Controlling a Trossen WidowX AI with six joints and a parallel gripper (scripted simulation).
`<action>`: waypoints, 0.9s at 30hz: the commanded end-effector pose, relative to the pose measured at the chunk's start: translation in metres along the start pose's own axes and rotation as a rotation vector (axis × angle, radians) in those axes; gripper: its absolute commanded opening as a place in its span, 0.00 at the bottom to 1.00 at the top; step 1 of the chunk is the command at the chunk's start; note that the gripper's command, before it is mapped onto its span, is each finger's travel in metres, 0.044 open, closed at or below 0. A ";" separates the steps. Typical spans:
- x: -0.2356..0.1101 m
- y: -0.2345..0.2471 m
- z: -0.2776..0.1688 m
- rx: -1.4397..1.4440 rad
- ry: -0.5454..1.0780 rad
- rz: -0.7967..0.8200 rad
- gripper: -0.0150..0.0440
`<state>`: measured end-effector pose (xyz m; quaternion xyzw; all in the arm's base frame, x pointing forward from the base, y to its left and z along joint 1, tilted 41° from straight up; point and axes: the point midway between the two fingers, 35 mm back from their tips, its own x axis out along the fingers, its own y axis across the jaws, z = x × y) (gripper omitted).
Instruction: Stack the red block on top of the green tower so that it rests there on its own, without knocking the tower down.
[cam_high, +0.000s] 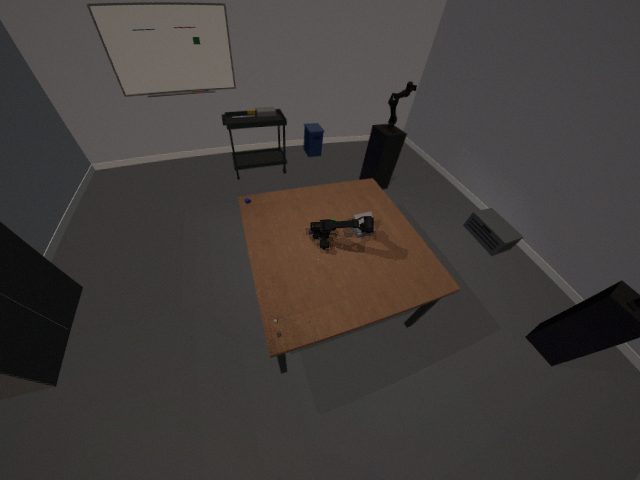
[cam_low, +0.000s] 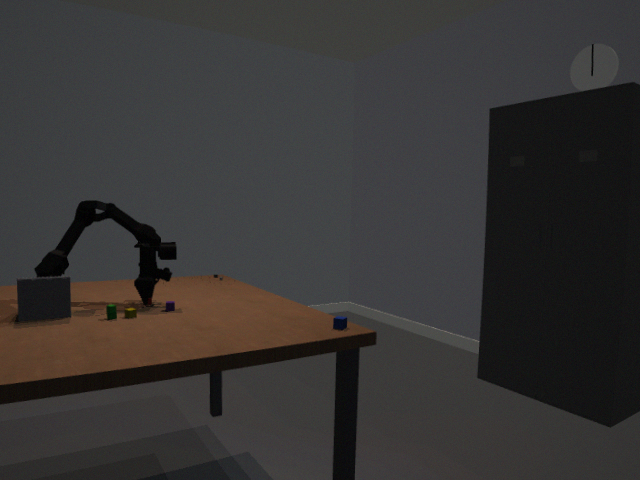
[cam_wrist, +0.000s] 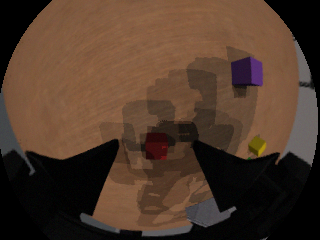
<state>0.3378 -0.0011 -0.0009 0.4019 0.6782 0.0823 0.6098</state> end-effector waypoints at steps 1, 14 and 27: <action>0.000 0.000 0.000 0.004 -0.001 0.006 1.00; 0.000 0.000 0.000 0.004 -0.001 0.006 0.64; 0.000 0.000 0.000 0.004 -0.001 0.006 0.33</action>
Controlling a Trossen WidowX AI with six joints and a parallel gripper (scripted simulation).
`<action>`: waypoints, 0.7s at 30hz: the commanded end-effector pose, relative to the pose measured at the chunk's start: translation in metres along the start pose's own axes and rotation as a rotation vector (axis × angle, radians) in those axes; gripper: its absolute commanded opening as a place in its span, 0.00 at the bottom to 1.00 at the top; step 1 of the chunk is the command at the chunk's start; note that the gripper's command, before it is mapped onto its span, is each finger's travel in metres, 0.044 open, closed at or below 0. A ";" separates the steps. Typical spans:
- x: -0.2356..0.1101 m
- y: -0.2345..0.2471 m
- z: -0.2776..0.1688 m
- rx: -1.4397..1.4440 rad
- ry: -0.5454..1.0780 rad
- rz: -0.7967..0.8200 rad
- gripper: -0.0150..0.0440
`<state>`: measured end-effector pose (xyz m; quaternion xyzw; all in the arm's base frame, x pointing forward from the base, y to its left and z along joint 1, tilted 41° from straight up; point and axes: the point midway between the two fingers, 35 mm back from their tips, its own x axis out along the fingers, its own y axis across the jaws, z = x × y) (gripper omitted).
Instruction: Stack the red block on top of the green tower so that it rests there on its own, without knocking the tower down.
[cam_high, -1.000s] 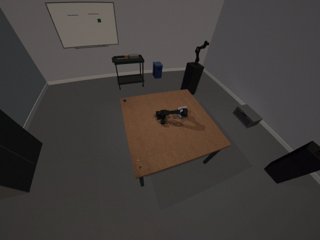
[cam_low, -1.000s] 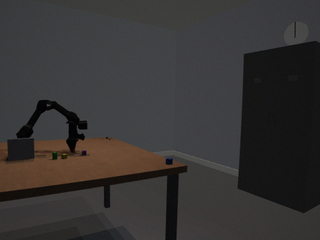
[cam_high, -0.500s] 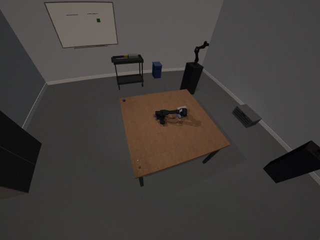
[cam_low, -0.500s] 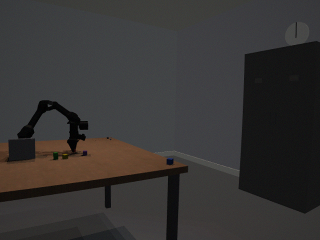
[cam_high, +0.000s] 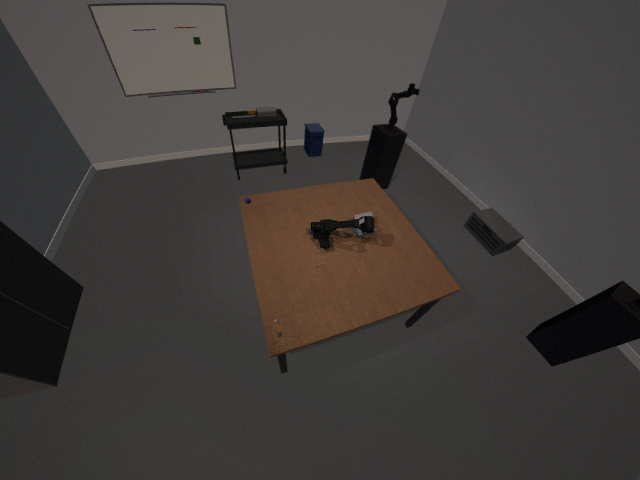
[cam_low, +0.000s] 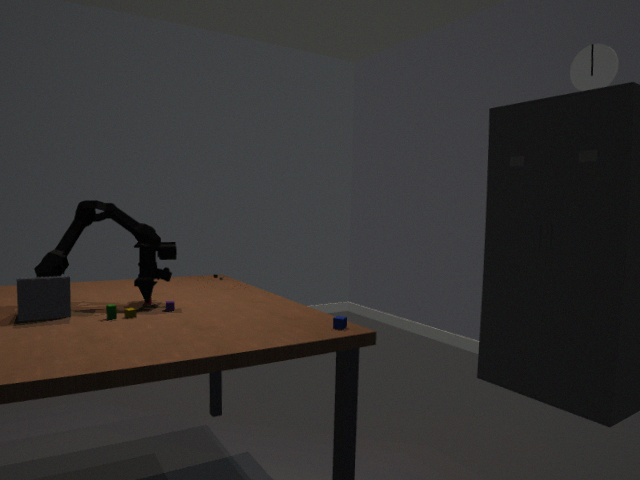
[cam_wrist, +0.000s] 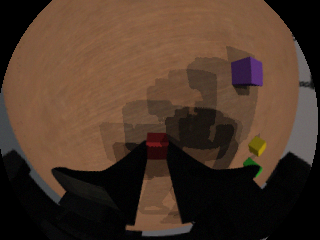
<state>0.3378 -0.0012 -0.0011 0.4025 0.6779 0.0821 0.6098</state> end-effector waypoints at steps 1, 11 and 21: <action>0.000 0.001 0.000 0.003 0.000 0.005 0.32; -0.041 0.000 0.000 0.004 0.000 0.003 0.25; -0.092 -0.001 0.000 0.004 -0.001 0.002 0.25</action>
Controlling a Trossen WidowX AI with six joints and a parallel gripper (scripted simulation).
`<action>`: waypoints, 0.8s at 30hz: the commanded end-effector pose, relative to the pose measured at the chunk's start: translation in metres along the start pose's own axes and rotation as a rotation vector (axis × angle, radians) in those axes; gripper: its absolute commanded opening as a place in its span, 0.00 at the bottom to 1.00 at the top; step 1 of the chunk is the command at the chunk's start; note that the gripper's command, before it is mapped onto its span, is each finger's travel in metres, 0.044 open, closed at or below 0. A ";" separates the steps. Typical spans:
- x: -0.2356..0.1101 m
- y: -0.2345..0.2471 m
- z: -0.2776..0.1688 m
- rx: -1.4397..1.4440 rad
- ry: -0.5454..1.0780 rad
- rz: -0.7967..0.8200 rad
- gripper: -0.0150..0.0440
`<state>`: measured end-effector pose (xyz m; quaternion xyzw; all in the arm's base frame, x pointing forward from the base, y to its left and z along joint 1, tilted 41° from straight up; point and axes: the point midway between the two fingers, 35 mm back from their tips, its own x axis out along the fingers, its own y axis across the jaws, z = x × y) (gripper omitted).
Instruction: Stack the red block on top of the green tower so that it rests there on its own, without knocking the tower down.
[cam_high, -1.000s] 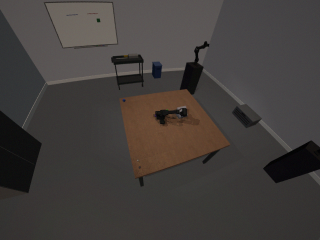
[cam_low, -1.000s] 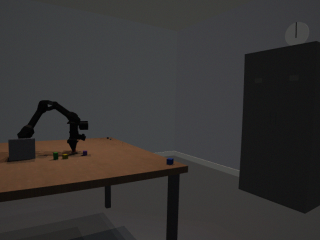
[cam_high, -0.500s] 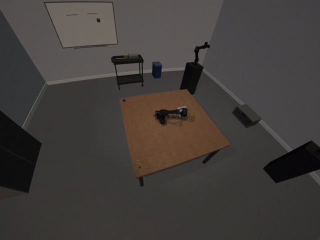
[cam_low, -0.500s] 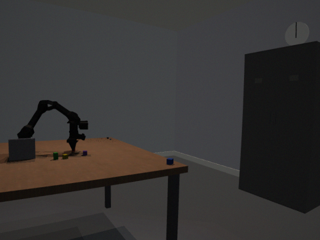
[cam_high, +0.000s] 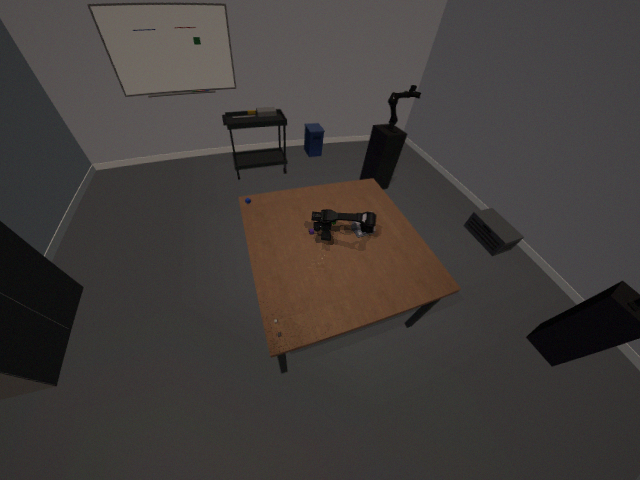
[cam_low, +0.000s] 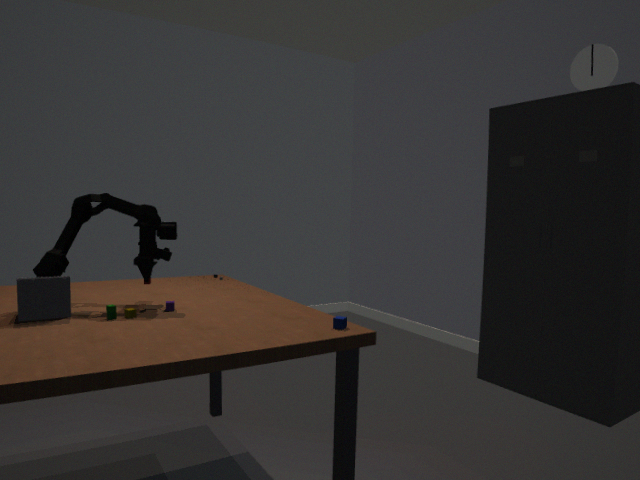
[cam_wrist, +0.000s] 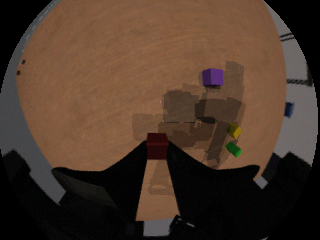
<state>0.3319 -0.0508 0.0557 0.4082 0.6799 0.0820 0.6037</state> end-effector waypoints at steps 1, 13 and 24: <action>-0.021 0.001 0.001 -0.008 -0.010 -0.005 0.25; -0.043 0.001 0.000 -0.008 -0.010 -0.006 0.25; -0.046 -0.041 0.001 0.039 -0.031 0.012 0.25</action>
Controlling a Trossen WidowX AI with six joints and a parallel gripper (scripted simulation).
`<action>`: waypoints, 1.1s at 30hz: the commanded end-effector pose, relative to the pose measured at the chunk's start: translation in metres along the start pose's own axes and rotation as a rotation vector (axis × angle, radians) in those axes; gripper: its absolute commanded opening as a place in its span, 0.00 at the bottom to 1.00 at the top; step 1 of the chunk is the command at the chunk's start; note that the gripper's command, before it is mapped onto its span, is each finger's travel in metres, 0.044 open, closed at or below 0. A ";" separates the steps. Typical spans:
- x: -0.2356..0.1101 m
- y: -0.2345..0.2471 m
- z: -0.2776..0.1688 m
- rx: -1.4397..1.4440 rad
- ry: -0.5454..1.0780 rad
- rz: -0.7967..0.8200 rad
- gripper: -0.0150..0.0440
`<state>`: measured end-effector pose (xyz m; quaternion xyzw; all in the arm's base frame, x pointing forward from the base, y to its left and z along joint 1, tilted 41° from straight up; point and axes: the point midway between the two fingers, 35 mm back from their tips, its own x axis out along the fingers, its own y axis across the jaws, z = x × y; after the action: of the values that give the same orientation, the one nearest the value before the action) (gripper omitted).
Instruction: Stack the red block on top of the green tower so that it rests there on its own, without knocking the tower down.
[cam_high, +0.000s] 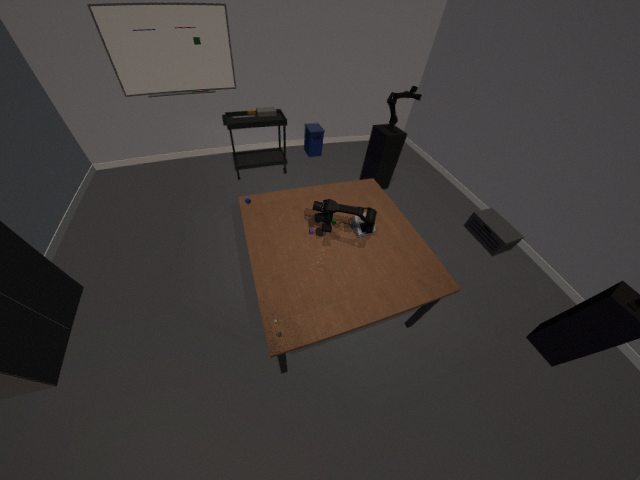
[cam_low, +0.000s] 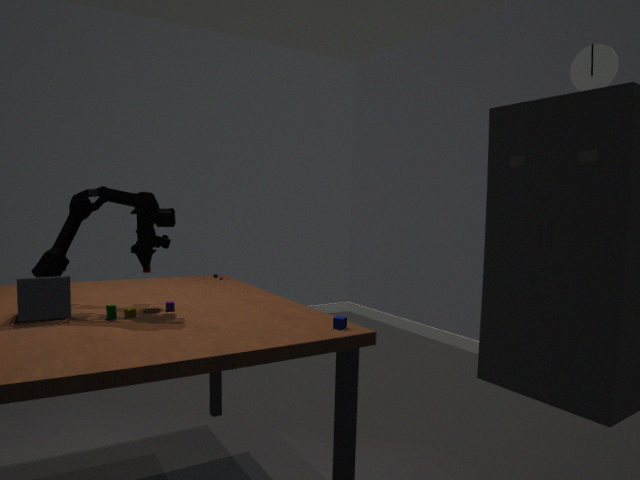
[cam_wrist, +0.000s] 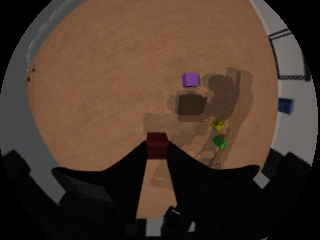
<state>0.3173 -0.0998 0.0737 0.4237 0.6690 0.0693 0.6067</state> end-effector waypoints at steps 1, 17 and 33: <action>-0.001 -0.020 0.000 0.007 -0.002 -0.006 0.25; -0.008 -0.137 -0.023 -0.012 -0.002 -0.042 0.25; -0.003 -0.203 -0.071 -0.035 0.021 -0.031 0.25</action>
<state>0.1602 -0.2009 -0.0272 0.4068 0.6784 0.0719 0.6075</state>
